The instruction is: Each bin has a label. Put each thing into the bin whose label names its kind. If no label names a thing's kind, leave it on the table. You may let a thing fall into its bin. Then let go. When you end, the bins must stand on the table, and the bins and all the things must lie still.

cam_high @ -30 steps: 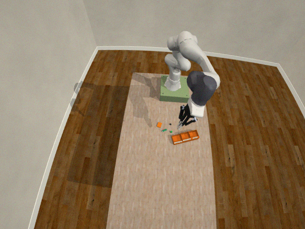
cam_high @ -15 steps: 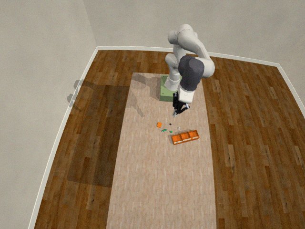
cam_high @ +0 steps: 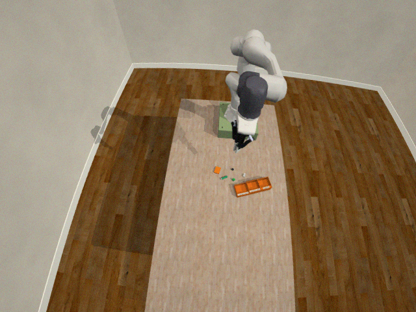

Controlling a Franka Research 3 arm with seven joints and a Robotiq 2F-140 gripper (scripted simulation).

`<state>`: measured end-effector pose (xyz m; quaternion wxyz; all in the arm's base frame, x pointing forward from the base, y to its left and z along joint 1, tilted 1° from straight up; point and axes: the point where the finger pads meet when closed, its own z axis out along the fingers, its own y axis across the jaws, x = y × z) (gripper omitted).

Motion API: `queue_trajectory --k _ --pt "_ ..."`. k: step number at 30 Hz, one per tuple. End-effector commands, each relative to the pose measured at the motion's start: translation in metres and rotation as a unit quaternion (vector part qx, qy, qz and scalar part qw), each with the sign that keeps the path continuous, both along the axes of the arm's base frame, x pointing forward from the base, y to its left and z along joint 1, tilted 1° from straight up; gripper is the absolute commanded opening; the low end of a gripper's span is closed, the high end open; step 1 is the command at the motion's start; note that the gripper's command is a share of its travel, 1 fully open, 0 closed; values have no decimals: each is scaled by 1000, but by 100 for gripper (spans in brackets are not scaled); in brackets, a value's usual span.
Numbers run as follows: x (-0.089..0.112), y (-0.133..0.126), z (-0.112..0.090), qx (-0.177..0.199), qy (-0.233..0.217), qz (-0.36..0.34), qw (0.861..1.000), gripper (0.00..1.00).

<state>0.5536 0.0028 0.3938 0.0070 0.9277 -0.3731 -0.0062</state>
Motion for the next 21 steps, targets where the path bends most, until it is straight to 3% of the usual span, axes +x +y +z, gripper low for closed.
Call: queue_trajectory --k 1,3,7,17,21 --pt "4 7 -24 7 -7 72 997 5" --pt "4 7 -24 7 -7 72 997 5" --pt "2 13 -56 9 -6 112 994 5" --pt "-9 23 -117 11 -3 188 982 5" --pt "-11 24 -124 12 -3 214 977 5"
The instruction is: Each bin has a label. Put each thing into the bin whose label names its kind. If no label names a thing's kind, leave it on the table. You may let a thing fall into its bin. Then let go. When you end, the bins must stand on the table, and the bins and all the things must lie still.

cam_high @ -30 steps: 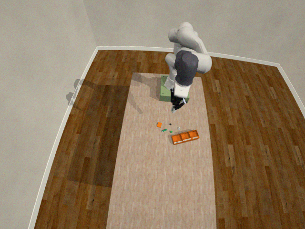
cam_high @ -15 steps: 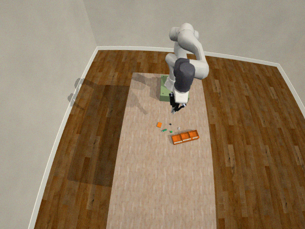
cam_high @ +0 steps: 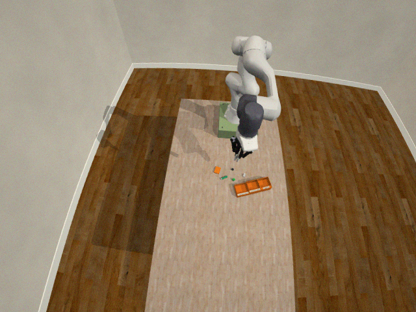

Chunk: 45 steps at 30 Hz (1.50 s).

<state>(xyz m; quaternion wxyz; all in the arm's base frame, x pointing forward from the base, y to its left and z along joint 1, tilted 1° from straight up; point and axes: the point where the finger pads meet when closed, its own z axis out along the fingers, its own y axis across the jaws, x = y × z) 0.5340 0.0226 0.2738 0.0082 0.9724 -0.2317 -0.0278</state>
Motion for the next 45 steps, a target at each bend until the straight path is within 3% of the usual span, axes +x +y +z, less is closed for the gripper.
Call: queue_trajectory --k 1,12,16,29,45 --pt "6 5 -12 9 -22 75 997 5" --pt "-22 15 -82 13 -20 154 988 5" --pt "-22 15 -82 15 -24 165 986 5" --pt "-75 23 -159 19 -19 272 962 5" --pt "-75 23 -159 20 -22 281 959 5"
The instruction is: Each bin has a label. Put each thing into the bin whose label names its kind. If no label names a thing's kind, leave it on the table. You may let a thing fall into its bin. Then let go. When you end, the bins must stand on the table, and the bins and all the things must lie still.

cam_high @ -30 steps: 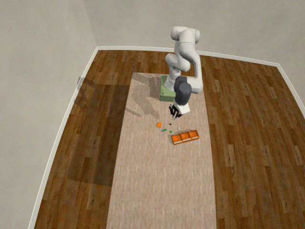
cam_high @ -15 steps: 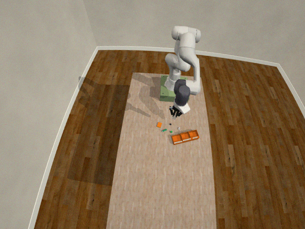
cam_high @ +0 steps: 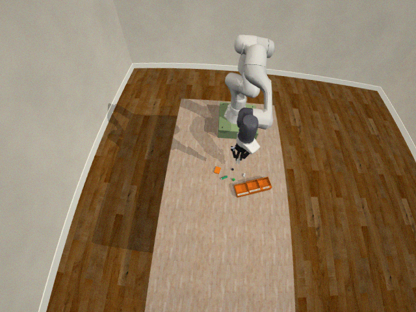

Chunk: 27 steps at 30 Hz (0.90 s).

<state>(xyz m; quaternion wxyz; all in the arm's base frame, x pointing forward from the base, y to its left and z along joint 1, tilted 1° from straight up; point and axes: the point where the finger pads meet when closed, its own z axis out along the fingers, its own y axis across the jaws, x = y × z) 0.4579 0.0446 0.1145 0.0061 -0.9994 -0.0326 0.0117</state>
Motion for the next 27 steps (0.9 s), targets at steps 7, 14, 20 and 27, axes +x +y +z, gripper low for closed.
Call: queue_trajectory --k 7,14,20,27 --pt "1 1 1 3 -4 19 1000 5" --pt "39 25 -37 7 -4 144 990 5" --pt "71 47 -69 10 -5 219 976 5" --pt "97 65 -95 7 -7 243 970 5"
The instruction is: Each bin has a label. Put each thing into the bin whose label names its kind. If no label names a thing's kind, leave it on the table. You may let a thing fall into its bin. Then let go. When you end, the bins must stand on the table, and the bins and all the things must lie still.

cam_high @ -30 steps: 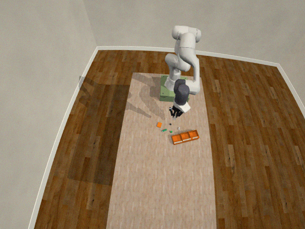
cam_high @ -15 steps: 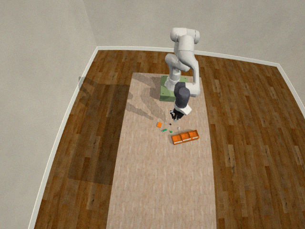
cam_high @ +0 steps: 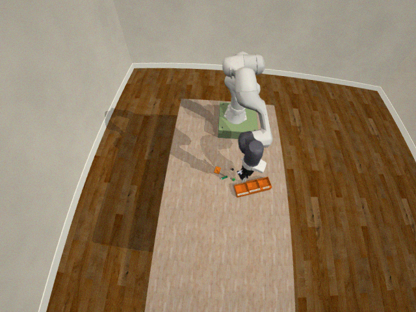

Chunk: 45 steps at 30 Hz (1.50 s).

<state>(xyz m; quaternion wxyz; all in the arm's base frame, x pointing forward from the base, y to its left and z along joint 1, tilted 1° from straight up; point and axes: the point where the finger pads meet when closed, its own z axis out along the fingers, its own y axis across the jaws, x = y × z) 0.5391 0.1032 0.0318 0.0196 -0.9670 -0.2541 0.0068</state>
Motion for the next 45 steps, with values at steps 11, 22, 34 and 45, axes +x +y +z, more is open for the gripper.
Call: queue_trajectory --k 11,22,34,45 --pt "31 16 -28 -8 -4 21 1000 5" --pt "31 17 -52 -8 -4 21 1000 5" --pt "31 17 -79 -8 -4 21 1000 5" --pt "30 17 -87 -8 -4 21 1000 5"
